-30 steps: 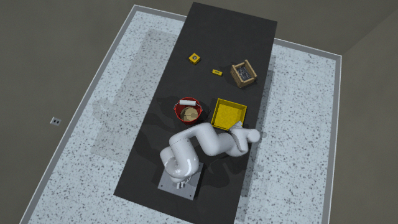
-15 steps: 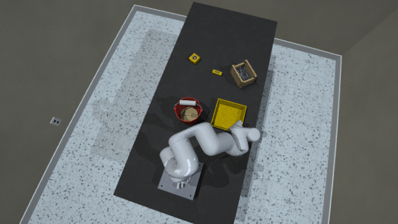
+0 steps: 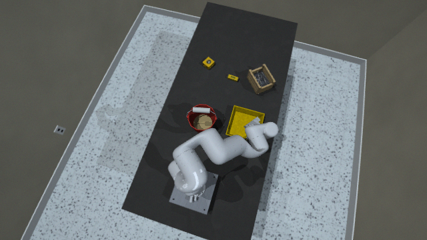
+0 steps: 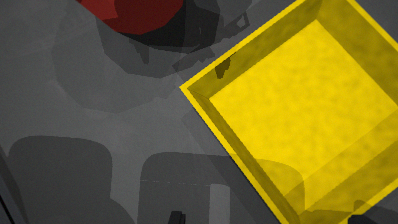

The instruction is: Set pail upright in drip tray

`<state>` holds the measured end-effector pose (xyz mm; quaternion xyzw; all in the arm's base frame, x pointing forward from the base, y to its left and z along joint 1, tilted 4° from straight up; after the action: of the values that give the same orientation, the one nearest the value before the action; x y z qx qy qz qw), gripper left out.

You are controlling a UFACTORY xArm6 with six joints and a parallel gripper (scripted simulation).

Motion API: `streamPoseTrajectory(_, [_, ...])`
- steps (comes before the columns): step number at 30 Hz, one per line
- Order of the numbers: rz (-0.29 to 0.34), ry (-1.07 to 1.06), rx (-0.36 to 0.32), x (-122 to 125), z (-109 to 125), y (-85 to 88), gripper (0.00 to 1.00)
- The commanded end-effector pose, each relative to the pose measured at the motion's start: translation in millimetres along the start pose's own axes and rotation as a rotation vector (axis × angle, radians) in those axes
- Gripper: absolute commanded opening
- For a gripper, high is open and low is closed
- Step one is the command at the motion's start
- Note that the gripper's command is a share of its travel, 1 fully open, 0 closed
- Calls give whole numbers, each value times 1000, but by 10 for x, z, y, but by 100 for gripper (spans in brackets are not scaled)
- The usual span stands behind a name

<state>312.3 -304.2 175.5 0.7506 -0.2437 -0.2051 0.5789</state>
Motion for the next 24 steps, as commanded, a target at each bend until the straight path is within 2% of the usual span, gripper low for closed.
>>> streamPoseTrajectory(1, [-12,81,-44,76,-417,100,100])
streamPoseTrajectory(7, [-24,207,-75,68,-927,113,100])
streamPoseTrajectory(9, [-24,207,-75,68,-927,113,100])
streamPoseTrajectory(11, [-30,281,-92,36,-1227,121,100])
streamPoseTrajectory(24, [-37,536,-149,-228,-2236,157,100])
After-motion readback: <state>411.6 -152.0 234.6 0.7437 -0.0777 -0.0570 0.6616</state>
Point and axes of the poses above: the point where the finger pads meet when closed, its own y axis back along the fingers, its own x axis across the jaws, z = x × y, the point moved 2 cm from there along y, back along the fingers, and after that the axes turned 10 degrees about y, right-handed, at the moved point
